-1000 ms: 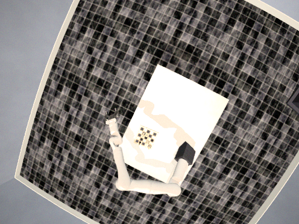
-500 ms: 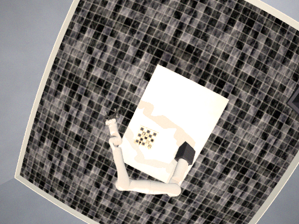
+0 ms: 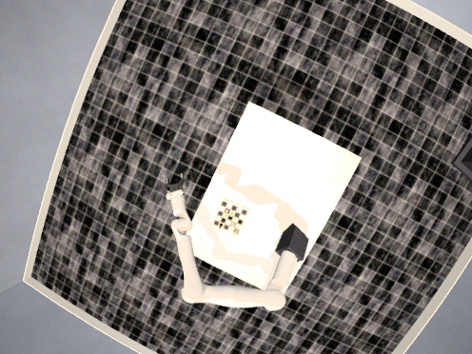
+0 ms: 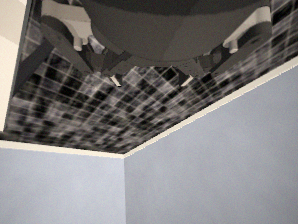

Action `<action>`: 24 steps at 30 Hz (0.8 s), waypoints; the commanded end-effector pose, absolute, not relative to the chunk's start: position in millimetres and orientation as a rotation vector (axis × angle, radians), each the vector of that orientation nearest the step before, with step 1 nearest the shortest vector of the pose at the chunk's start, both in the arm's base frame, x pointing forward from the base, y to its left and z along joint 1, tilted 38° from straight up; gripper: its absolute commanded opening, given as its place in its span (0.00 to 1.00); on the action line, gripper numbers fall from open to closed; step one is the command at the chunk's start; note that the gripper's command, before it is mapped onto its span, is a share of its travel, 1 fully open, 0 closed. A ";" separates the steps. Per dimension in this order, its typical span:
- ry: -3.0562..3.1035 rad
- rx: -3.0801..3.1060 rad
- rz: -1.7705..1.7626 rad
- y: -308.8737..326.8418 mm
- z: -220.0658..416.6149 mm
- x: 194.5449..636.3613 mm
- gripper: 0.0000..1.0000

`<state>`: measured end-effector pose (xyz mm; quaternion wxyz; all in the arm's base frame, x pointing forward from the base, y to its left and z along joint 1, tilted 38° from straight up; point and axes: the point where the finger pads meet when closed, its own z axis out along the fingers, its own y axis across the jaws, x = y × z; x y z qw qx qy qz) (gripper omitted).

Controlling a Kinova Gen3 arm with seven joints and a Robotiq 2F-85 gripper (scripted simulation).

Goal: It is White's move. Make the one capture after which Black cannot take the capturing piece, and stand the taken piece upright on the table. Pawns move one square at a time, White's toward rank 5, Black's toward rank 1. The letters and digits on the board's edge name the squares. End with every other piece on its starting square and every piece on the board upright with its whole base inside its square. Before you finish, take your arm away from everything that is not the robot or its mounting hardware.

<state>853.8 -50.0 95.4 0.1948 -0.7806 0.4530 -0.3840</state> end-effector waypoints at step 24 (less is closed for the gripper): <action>1.302 -2.173 -1.060 -30.3 101.7 850.4 1.00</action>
